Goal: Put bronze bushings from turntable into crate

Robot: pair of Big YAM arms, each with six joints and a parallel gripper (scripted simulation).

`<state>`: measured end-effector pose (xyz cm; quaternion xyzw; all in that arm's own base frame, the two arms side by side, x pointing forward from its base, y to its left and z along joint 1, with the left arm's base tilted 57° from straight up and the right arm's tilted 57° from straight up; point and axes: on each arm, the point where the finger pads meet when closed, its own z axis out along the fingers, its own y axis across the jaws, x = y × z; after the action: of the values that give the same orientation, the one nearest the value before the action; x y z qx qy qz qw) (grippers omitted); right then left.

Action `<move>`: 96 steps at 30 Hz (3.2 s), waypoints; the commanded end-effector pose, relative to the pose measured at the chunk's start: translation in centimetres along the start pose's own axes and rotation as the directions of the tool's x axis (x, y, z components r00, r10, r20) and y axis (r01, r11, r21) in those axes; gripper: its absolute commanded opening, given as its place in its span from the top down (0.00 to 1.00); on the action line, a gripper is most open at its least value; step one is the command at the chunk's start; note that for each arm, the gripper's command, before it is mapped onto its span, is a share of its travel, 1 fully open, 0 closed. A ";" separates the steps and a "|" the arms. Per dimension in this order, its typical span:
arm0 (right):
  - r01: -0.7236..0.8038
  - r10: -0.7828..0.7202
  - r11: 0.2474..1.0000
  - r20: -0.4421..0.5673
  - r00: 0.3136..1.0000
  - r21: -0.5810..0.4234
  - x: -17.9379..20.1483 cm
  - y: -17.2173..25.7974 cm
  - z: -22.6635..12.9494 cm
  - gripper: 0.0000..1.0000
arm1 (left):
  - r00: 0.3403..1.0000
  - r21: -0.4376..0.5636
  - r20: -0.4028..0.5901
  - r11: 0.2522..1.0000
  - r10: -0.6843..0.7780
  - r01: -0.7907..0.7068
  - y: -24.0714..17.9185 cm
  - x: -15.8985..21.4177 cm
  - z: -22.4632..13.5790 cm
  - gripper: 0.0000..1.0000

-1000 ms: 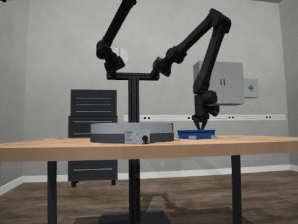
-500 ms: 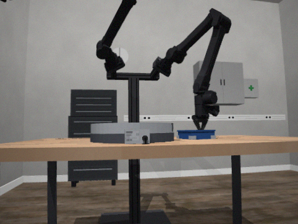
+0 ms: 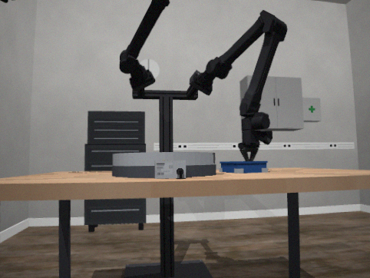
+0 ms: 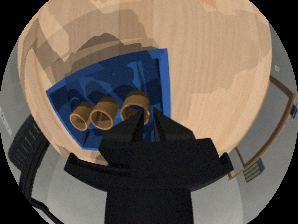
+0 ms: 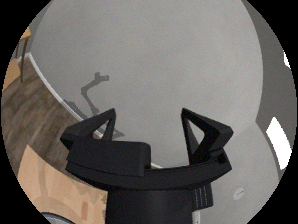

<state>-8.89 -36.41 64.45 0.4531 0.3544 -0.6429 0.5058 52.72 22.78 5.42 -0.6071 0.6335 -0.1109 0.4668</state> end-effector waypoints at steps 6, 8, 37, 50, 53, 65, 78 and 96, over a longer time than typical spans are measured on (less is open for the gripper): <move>0.008 -0.009 1.000 0.054 0.999 0.015 -3.3 -0.7 -0.4 0.00 | 1.000 -0.007 0.000 1.000 0.003 -0.003 0.7 0.0 0.5 0.86; 0.008 -0.009 1.000 0.054 0.999 0.015 -3.3 -0.7 -0.4 0.00 | 1.000 -0.007 0.000 1.000 0.003 -0.003 0.7 0.0 0.5 0.86; 0.008 -0.009 1.000 0.054 0.999 0.015 -3.3 -0.7 -0.4 0.00 | 1.000 -0.006 -0.004 1.000 -0.005 0.005 0.5 0.4 -8.5 0.86; 0.008 -0.009 1.000 0.054 0.999 0.015 -3.3 -0.7 -0.4 0.00 | 1.000 -0.002 -0.005 1.000 -0.002 0.002 0.2 0.4 -8.7 0.86; 0.008 -0.009 1.000 0.054 0.999 0.015 -3.3 -0.7 -0.4 0.00 | 1.000 -0.002 -0.005 1.000 -0.002 0.002 0.2 0.4 -8.7 0.86; 0.008 -0.009 1.000 0.054 0.999 0.015 -3.3 -0.7 -0.4 0.00 | 1.000 -0.002 -0.005 1.000 -0.002 0.002 0.2 0.4 -8.7 0.86; 0.008 -0.009 1.000 0.054 0.999 0.015 -3.3 -0.7 -0.4 0.00 | 1.000 -0.002 -0.005 1.000 -0.002 0.002 0.2 0.4 -8.7 0.86; 0.008 -0.009 1.000 0.054 0.999 0.015 -3.3 -0.7 -0.4 0.00 | 1.000 -0.002 -0.005 1.000 -0.002 0.002 0.2 0.4 -8.7 0.86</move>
<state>-8.89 -36.41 64.45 0.4531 0.3544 -0.6429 0.5058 46.69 19.31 9.80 -0.6074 0.6337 -0.1114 0.4660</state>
